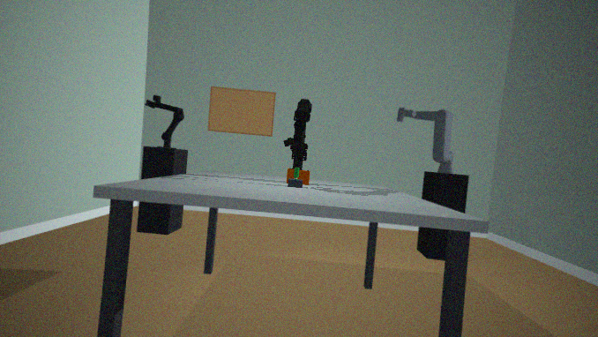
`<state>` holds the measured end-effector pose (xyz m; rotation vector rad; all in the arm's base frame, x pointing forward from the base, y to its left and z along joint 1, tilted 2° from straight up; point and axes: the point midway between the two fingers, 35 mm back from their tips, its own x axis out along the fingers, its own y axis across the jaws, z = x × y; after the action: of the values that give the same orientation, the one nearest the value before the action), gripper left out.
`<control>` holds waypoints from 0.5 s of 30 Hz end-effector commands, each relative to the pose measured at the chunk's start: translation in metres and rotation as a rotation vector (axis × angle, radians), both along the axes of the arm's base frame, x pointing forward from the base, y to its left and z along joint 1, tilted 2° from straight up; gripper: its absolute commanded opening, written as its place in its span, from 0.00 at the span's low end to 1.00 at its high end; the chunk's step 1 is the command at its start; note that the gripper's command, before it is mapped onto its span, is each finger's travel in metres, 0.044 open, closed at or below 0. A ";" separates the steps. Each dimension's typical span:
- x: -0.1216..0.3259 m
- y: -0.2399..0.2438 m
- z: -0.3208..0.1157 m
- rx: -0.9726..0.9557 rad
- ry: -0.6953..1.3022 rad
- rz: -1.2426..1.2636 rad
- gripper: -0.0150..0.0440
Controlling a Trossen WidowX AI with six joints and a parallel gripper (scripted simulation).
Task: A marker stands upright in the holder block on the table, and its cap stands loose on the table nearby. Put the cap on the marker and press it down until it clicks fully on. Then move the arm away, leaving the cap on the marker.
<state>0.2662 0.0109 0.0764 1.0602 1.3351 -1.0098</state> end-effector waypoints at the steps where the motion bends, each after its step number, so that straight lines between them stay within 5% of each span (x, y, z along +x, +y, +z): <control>1: -0.004 -0.001 0.016 0.000 0.008 0.004 1.00; 5: -0.004 -0.001 0.015 0.000 0.003 0.149 0.87; 15: -0.004 0.000 0.009 0.000 -0.033 1.136 0.42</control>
<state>0.2626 0.0107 0.0889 0.5997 1.5135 -0.5482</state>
